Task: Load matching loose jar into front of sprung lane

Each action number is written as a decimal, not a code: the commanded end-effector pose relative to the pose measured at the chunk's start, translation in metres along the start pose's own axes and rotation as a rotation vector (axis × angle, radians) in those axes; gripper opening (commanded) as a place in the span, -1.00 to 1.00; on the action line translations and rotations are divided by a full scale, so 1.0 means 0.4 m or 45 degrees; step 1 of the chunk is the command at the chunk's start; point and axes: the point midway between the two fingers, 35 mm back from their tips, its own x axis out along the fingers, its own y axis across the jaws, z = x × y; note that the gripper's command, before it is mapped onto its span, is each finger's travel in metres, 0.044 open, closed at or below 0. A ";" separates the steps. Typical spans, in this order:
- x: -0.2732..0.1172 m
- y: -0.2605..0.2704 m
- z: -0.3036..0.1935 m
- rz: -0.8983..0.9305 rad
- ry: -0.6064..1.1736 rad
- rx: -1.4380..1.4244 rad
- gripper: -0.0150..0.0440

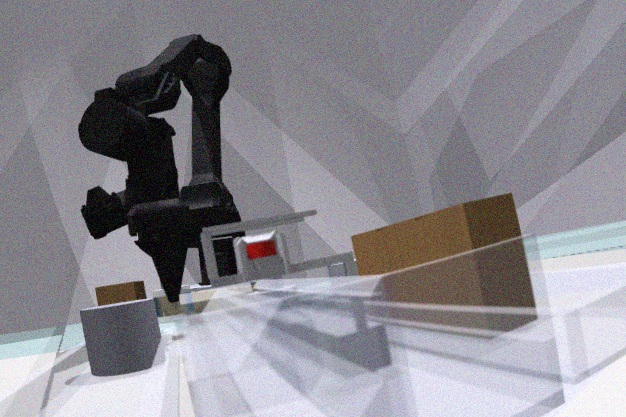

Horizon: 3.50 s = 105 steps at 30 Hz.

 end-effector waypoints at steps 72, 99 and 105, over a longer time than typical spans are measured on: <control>-0.017 0.244 -0.213 0.018 -0.016 -1.972 -0.49; -0.018 0.267 -0.213 0.018 -0.017 -1.972 -0.49; -0.018 0.272 -0.213 0.019 -0.017 -1.972 -0.49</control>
